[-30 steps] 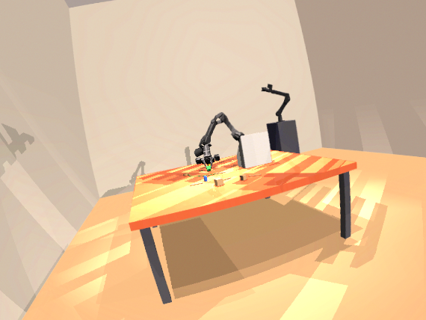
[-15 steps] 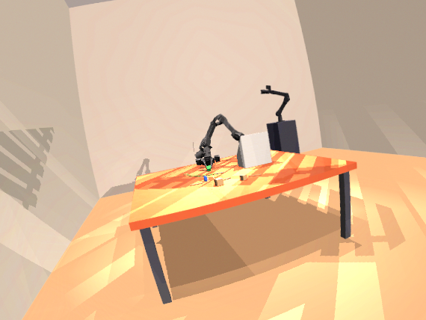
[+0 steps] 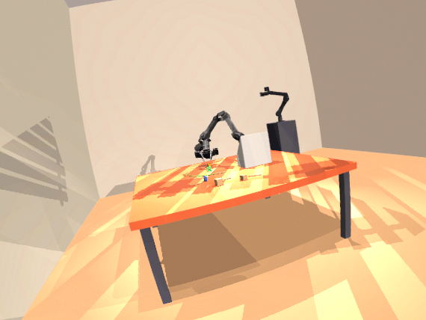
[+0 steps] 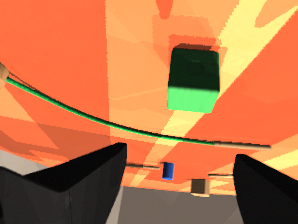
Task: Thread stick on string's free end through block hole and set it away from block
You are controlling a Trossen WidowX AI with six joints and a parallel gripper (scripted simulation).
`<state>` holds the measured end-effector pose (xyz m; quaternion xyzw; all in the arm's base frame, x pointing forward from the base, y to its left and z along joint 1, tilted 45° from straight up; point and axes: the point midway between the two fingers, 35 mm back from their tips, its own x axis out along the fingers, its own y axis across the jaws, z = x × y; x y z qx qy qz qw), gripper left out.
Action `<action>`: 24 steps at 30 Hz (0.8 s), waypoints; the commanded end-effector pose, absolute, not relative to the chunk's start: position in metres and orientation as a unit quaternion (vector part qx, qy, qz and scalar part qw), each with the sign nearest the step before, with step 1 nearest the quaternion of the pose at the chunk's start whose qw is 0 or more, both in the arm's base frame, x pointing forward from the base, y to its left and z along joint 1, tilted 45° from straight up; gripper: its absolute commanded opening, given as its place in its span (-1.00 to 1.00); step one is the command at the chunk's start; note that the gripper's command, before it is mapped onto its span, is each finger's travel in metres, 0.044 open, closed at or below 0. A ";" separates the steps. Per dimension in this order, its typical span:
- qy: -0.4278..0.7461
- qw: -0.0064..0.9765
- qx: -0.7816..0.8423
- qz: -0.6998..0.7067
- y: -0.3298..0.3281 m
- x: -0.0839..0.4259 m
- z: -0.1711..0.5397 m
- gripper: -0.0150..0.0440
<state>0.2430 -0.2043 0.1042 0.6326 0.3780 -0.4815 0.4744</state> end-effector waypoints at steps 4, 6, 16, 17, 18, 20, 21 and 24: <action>0.384 0.466 0.633 -0.484 -0.202 0.240 0.102 0.32; 0.384 0.466 0.633 -0.484 -0.202 0.240 0.102 0.32; 0.507 0.613 0.431 -0.425 -0.196 0.243 0.084 0.86; 0.532 0.637 0.381 -0.408 -0.195 0.244 0.081 0.94; 0.555 0.658 0.329 -0.388 -0.194 0.244 0.077 1.00; 0.599 0.688 0.223 -0.345 -0.191 0.245 0.072 1.00; 0.618 0.697 0.168 -0.322 -0.190 0.246 0.070 1.00; 0.668 0.703 0.003 -0.245 -0.187 0.248 0.064 1.00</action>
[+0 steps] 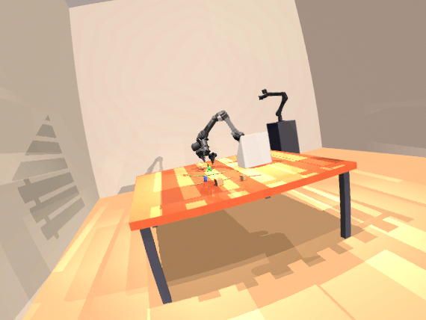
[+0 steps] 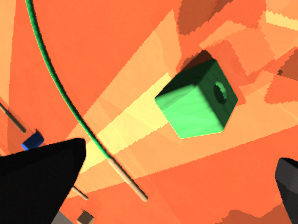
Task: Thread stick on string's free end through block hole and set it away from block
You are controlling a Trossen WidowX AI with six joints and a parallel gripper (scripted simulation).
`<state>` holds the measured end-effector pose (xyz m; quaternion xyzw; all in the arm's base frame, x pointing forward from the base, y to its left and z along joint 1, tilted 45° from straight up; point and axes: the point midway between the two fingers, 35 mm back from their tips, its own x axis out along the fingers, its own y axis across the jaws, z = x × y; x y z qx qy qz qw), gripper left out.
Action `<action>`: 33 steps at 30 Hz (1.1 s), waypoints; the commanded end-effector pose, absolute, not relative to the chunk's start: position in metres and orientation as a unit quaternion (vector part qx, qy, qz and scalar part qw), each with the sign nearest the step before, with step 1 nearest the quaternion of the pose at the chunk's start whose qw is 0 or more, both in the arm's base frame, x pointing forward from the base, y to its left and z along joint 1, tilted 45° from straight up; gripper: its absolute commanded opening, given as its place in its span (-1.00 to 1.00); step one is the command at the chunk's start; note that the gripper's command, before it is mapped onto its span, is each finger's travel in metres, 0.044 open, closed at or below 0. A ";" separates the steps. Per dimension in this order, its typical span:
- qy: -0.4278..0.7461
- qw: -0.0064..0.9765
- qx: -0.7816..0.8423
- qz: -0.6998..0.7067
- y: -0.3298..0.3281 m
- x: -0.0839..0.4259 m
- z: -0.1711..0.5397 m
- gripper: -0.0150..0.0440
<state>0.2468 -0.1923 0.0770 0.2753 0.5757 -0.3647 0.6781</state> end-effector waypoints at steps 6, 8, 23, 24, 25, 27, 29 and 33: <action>0.721 0.615 -0.311 -0.075 -0.178 0.253 0.060 1.00; 0.724 0.558 -0.404 -0.017 -0.175 0.255 0.060 1.00; 0.716 0.432 -0.543 0.079 -0.168 0.259 0.063 1.00; 0.716 0.432 -0.543 0.079 -0.168 0.259 0.063 1.00; 0.716 0.432 -0.543 0.079 -0.168 0.259 0.063 1.00; 0.716 0.432 -0.543 0.079 -0.168 0.259 0.063 1.00; 0.716 0.432 -0.543 0.079 -0.168 0.259 0.063 1.00; 0.716 0.432 -0.543 0.079 -0.168 0.259 0.063 1.00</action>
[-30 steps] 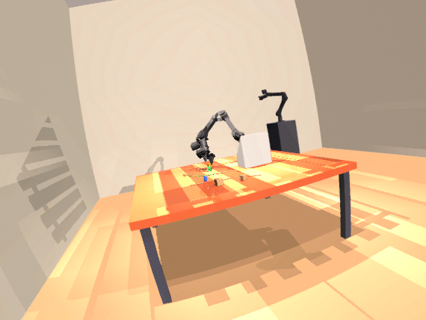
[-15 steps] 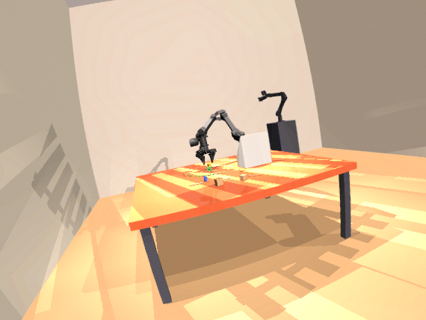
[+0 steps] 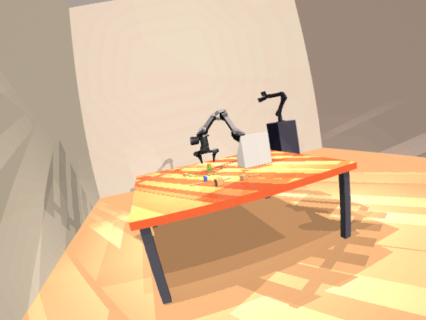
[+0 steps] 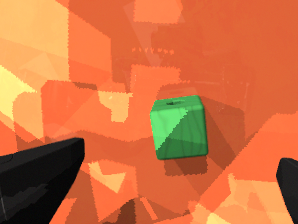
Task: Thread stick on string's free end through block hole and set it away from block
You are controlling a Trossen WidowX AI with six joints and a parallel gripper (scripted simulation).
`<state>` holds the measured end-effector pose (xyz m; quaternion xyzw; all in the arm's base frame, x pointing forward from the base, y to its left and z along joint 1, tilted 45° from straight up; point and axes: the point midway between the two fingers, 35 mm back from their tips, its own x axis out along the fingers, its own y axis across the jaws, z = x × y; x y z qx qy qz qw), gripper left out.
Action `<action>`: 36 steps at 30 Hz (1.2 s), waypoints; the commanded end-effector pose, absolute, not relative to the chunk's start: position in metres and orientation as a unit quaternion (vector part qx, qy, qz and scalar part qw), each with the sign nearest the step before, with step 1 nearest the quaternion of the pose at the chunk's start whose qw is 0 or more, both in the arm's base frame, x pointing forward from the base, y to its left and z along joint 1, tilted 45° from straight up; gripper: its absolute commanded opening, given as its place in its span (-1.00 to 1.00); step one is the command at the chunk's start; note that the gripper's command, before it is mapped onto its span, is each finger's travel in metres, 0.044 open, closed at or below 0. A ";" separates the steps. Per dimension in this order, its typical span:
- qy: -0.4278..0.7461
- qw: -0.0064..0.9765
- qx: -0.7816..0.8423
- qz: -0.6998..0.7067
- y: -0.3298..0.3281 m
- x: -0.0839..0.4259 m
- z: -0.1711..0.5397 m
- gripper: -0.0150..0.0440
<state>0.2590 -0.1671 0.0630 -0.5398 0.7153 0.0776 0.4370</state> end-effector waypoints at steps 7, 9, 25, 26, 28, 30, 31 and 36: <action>0.715 0.436 -0.541 0.078 -0.167 0.259 0.063 0.73; 0.715 0.436 -0.541 0.078 -0.167 0.259 0.063 0.56; 0.715 0.436 -0.541 0.078 -0.167 0.259 0.063 -0.12; 0.715 0.436 -0.541 0.078 -0.167 0.259 0.063 -0.21; 0.715 0.436 -0.541 0.078 -0.167 0.259 0.063 -0.39; 0.715 0.436 -0.541 0.078 -0.167 0.259 0.063 -0.49; 0.715 0.436 -0.541 0.078 -0.167 0.259 0.063 -0.49; 0.715 0.436 -0.541 0.078 -0.167 0.259 0.063 -0.49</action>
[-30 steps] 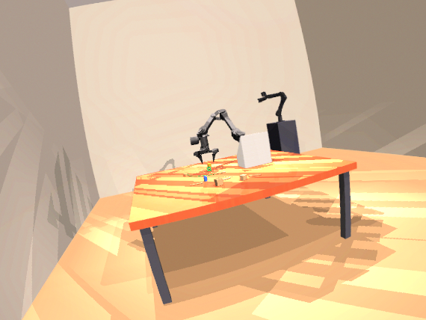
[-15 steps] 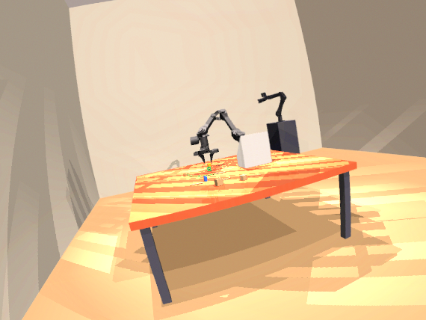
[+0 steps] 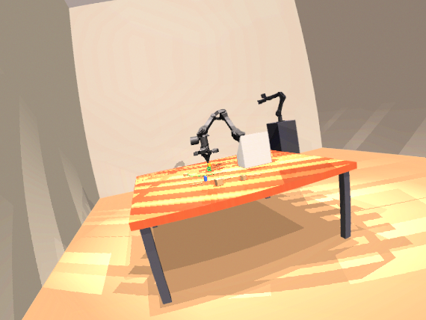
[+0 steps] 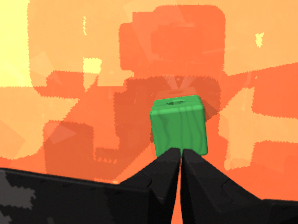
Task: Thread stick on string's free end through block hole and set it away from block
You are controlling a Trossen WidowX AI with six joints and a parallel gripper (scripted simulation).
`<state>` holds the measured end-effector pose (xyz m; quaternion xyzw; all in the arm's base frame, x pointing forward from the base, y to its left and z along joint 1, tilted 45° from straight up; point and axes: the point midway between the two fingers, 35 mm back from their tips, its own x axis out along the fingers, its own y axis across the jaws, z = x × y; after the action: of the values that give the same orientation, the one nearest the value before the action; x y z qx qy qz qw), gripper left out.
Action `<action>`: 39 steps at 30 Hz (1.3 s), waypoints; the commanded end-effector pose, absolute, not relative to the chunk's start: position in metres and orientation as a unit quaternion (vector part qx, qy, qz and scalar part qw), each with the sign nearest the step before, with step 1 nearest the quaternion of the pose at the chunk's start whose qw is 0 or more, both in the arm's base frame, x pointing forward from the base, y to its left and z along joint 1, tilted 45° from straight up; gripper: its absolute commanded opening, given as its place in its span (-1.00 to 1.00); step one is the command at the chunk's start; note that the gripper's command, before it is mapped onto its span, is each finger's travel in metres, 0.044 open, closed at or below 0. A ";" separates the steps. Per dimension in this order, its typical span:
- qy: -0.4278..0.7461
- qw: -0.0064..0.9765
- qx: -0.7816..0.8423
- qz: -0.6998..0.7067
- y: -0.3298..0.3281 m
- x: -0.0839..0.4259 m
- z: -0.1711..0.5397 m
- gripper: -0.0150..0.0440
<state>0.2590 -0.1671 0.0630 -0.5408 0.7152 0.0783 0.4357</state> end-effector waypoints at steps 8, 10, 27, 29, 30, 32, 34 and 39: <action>0.715 0.436 -0.541 0.078 -0.167 0.259 0.063 -0.49; 0.715 0.436 -0.541 0.078 -0.167 0.259 0.063 -0.49; 0.715 0.436 -0.541 0.078 -0.167 0.259 0.063 -0.21; 0.715 0.436 -0.541 0.078 -0.167 0.259 0.063 -0.39; 0.715 0.436 -0.541 0.078 -0.167 0.259 0.063 -0.48; 0.715 0.436 -0.541 0.078 -0.167 0.259 0.063 -0.49; 0.715 0.436 -0.541 0.078 -0.167 0.259 0.063 -0.49; 0.715 0.436 -0.541 0.078 -0.167 0.259 0.063 -0.49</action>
<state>0.2591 -0.1671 0.0630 -0.5409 0.7152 0.0784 0.4357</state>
